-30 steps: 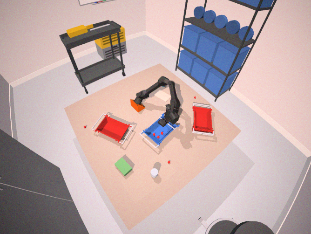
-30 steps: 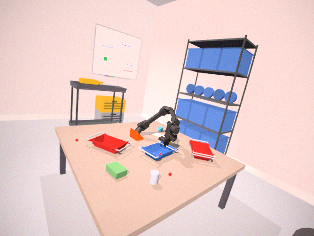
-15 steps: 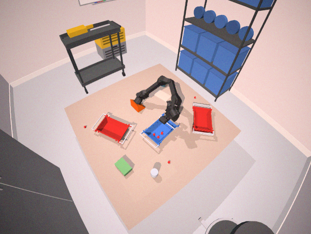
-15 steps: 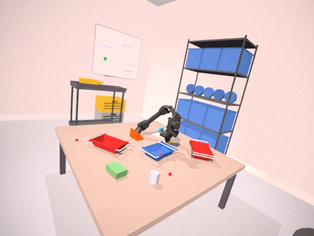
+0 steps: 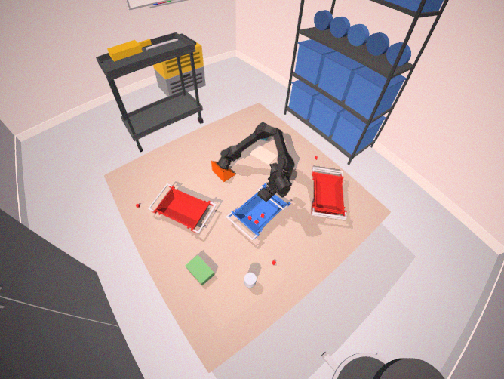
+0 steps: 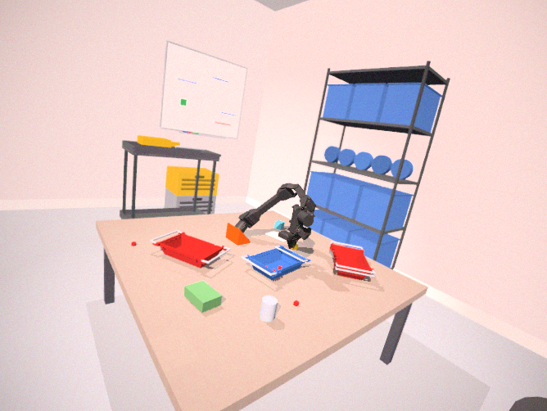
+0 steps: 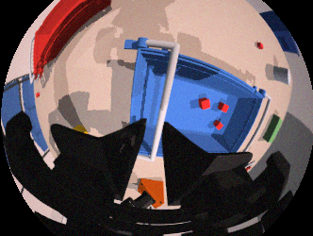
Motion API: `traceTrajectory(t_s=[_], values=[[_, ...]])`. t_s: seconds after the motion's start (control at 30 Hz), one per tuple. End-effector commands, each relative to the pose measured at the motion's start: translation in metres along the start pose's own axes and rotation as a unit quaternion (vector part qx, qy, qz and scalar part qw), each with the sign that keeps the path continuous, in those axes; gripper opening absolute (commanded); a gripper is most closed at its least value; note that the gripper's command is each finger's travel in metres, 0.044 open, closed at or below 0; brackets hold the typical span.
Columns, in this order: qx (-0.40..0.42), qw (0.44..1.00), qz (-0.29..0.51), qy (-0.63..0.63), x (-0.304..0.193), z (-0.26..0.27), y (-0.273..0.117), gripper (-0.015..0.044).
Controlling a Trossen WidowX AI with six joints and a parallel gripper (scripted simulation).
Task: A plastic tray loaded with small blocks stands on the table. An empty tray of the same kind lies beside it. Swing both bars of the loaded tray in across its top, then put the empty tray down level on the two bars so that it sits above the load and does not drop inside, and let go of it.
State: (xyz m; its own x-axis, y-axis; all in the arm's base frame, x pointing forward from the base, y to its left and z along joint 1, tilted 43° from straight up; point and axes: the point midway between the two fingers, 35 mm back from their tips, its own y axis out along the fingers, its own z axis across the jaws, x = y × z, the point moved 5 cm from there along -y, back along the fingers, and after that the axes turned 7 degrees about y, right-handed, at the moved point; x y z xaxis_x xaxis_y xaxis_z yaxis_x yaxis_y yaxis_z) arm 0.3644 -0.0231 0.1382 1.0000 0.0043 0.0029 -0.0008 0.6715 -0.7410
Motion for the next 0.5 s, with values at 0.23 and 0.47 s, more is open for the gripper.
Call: traceTrajectory(t_s=[0.23,0.47], values=[[0.0,1.0,-0.001,0.001,0.0,0.0,-0.002,0.0089],[-0.001,1.0,0.001,0.004,0.011,-0.02,-0.01,0.0089]])
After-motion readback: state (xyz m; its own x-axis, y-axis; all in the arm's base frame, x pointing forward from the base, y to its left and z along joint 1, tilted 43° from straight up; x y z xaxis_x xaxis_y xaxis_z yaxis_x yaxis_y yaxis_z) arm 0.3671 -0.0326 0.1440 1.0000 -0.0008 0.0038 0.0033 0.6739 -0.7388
